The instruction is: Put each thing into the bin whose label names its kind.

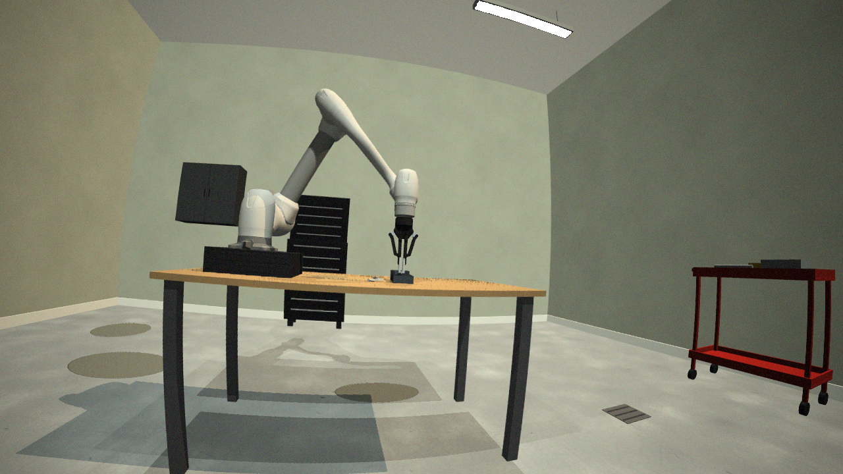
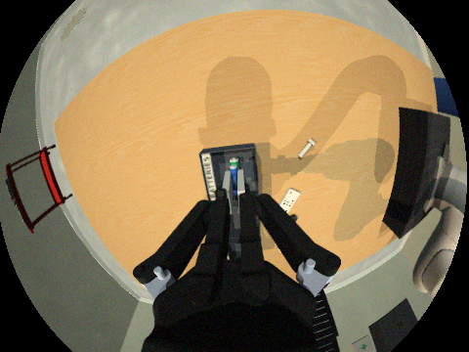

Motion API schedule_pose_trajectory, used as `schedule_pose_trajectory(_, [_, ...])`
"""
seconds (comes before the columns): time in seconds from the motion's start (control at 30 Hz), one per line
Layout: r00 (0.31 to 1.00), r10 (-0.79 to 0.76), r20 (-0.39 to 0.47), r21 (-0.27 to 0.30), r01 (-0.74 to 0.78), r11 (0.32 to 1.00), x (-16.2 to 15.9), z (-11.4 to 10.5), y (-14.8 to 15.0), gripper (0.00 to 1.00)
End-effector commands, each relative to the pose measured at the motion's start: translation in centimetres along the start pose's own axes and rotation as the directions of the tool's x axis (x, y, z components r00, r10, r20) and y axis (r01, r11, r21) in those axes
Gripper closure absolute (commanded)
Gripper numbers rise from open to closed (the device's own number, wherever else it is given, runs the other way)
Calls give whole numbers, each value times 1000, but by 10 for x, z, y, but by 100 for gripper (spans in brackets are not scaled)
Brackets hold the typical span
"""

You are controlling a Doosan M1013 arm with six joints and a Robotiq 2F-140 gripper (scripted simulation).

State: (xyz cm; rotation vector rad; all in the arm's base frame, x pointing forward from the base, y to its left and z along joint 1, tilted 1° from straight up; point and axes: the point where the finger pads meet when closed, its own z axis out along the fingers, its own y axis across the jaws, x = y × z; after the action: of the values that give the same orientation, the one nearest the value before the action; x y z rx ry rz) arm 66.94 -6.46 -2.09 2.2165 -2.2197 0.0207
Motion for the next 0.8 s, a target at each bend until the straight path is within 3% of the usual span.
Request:
schedule_pose_trajectory(0.0, [1000, 0, 0, 0, 0, 1000, 0, 6, 0, 97])
schedule_pose_trajectory(0.53, [1000, 0, 0, 0, 0, 1000, 0, 11, 1, 97])
schedule_pose_trajectory(0.57, [1000, 0, 0, 0, 0, 1000, 0, 11, 1, 85])
schedule_pose_trajectory(0.77, [1000, 0, 0, 0, 0, 1000, 0, 11, 1, 85])
